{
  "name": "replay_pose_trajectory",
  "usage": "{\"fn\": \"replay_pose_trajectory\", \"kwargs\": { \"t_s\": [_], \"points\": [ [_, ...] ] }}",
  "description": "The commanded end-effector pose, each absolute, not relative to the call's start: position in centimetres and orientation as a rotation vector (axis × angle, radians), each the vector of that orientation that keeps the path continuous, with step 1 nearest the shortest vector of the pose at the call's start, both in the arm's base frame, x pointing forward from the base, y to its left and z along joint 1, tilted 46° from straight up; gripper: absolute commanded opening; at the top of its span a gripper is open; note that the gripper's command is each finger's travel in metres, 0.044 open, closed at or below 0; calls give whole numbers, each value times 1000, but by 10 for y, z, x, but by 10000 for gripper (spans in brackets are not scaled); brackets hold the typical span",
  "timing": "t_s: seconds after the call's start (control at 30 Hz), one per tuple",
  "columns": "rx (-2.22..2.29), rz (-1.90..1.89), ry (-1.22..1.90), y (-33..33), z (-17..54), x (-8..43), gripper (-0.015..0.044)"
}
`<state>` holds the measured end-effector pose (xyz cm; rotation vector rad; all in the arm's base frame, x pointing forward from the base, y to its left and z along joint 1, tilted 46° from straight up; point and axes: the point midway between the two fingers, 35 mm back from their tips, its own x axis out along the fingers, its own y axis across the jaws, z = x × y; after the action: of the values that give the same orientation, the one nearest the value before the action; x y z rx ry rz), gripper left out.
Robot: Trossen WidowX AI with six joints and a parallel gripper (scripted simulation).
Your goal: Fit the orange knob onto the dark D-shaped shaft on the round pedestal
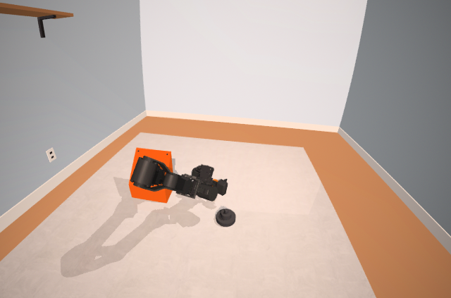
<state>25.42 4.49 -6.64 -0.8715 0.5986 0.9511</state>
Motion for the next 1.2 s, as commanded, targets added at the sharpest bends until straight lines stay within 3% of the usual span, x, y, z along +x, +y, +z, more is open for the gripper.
{"fn": "replay_pose_trajectory", "kwargs": {
  "t_s": [0.0,0.23,0.47,0.7,0.87,1.17],
  "points": [
    [-863,955,604,67,-48,247,440],
    [-845,954,661,77,-45,245,440],
    [-849,841,1259,83,-78,243,440],
    [-1145,516,1655,88,-62,240,440],
    [-1440,256,1701,102,-30,248,440],
    [-1452,246,1699,103,-28,248,440]
  ]
}}
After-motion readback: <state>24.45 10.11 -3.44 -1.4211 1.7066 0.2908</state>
